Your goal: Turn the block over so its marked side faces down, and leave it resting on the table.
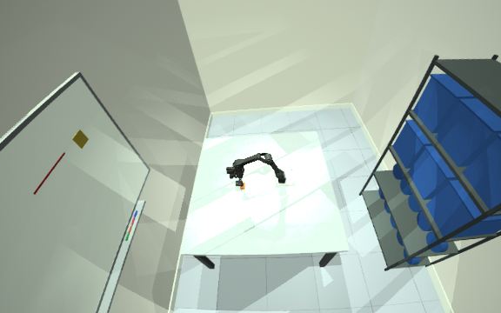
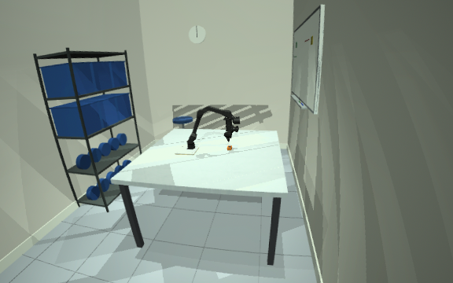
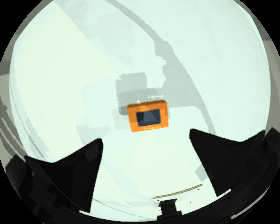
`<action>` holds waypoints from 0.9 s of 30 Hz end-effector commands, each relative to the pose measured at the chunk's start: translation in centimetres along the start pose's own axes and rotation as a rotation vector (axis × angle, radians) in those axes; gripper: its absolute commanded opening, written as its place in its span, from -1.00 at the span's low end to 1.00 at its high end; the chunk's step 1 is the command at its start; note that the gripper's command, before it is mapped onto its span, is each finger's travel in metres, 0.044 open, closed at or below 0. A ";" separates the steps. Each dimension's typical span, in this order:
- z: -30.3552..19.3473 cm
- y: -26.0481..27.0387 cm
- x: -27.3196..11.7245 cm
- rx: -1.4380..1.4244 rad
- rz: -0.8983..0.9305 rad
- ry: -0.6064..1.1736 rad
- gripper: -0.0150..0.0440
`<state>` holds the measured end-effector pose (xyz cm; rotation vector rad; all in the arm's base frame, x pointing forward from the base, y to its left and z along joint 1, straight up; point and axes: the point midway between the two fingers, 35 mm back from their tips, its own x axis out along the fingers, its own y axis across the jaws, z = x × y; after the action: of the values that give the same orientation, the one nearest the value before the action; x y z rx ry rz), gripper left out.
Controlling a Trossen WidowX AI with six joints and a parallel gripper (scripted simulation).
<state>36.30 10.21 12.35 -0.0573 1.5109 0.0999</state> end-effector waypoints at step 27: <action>-0.3 -0.7 5.8 -0.058 -0.012 0.025 1.00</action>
<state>36.54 9.74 7.17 -0.1065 1.5238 0.1346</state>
